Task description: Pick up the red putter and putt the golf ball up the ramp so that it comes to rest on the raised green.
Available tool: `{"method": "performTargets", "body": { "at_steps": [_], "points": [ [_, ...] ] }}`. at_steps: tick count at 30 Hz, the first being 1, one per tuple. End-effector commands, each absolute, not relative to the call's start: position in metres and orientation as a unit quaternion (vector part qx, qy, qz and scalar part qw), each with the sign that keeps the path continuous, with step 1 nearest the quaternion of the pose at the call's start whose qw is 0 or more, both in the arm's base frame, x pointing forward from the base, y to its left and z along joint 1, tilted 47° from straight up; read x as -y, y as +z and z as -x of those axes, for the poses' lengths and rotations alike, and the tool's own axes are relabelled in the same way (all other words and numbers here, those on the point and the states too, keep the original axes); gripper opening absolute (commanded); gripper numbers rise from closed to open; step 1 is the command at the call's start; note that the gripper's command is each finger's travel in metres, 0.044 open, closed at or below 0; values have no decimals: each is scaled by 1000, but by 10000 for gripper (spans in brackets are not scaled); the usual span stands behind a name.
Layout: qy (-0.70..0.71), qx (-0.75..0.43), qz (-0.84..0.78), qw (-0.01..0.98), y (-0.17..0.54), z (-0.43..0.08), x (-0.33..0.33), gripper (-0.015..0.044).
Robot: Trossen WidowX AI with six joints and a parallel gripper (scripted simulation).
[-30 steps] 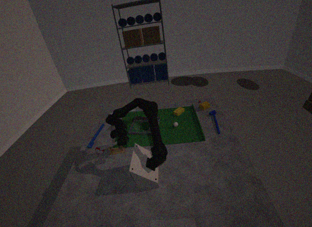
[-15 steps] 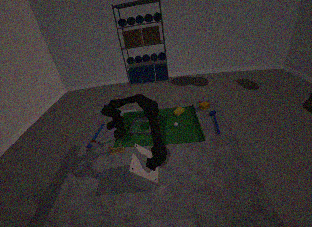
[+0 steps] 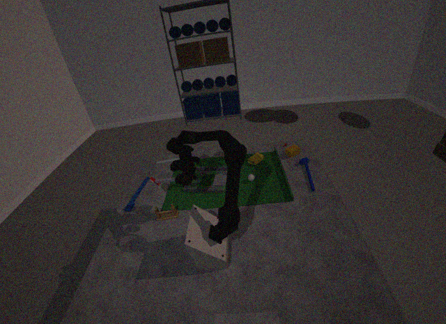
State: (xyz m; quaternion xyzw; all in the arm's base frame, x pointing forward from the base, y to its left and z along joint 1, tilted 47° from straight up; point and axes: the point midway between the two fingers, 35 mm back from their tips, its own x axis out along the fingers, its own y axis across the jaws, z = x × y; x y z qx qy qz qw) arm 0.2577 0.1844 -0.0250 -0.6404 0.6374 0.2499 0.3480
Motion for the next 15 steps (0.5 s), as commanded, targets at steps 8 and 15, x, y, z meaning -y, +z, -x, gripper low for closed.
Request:
{"method": "performTargets", "body": {
  "at_steps": [8,15],
  "points": [
    [163,-662,586,437,25,-281,-140,0],
    [99,-672,544,493,58,-290,-106,0]
  ]
}}
